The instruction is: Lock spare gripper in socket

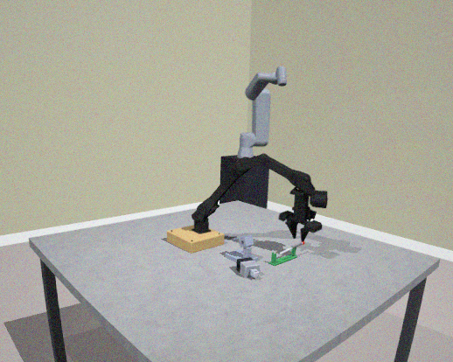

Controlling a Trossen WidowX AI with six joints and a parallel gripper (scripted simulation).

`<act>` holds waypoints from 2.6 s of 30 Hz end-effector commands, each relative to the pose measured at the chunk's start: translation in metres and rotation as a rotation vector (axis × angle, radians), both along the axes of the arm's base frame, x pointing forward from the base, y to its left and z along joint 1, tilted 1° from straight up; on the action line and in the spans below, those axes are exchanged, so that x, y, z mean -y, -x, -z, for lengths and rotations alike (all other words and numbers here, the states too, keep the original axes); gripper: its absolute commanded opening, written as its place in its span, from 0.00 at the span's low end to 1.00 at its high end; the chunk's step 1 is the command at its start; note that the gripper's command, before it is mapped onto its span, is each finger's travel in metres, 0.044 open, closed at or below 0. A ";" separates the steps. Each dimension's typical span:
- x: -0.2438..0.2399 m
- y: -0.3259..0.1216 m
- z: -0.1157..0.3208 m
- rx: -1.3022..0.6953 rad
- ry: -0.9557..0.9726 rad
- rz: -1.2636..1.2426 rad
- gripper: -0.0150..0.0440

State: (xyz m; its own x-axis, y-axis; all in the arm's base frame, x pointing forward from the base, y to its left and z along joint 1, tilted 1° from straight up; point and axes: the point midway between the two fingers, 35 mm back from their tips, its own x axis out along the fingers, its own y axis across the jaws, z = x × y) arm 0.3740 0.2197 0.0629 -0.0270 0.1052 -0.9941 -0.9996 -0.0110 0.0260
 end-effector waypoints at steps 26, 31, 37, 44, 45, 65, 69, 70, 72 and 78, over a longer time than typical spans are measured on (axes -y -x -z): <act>0.062 -0.002 -0.084 0.066 0.019 0.002 0.56; 0.061 -0.005 -0.064 0.066 0.019 0.002 0.56; 0.061 -0.006 -0.014 0.066 0.019 0.002 0.56; 0.060 -0.007 -0.009 0.066 0.019 0.002 0.56; 0.060 -0.007 -0.007 0.066 0.019 0.002 0.56; 0.061 -0.009 0.026 0.066 0.019 0.002 0.56; 0.062 -0.008 0.032 0.066 0.019 0.002 0.56; 0.062 -0.008 0.034 0.066 0.019 0.002 0.56; 0.062 -0.008 0.037 0.066 0.019 0.002 0.56; 0.063 -0.008 0.046 0.066 0.019 0.002 0.56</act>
